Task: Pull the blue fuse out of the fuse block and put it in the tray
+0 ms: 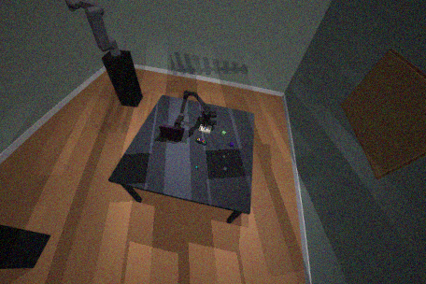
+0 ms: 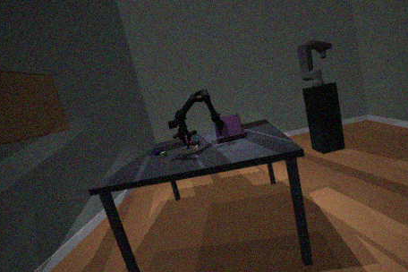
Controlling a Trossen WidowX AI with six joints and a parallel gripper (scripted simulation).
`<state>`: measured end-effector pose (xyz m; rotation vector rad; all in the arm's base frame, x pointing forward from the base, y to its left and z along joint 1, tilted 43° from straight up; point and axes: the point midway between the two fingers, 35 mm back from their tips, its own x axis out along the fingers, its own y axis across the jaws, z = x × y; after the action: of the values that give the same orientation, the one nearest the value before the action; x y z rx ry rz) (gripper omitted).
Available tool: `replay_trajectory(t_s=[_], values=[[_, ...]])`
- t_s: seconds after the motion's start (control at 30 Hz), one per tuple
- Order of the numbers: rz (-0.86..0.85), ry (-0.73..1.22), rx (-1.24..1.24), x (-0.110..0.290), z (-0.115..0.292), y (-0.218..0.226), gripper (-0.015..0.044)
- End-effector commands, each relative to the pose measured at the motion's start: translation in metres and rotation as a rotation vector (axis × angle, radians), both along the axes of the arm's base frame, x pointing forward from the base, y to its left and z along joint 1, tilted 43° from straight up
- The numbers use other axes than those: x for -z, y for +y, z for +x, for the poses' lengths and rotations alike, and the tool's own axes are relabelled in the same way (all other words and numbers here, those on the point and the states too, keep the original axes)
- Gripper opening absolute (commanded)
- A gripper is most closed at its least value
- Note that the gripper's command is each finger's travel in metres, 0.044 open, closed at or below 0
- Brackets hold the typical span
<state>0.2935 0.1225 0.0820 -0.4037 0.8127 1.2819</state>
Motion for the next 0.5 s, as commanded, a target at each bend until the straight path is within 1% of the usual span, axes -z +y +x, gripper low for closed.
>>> replay_trajectory(t_s=[0.0,0.1,0.13,0.23,0.47], values=[[0.000,-0.002,-0.001,-0.001,0.000,0.000,0.0236],[0.000,-0.002,-0.001,-0.001,0.000,0.000,0.0315],[-0.001,-0.001,-0.001,-0.003,0.000,-0.002,0.0330],[-0.004,0.002,0.003,-0.024,-0.002,-0.024,0.0330],[-0.004,0.002,0.004,-0.026,-0.002,-0.026,0.0330]])
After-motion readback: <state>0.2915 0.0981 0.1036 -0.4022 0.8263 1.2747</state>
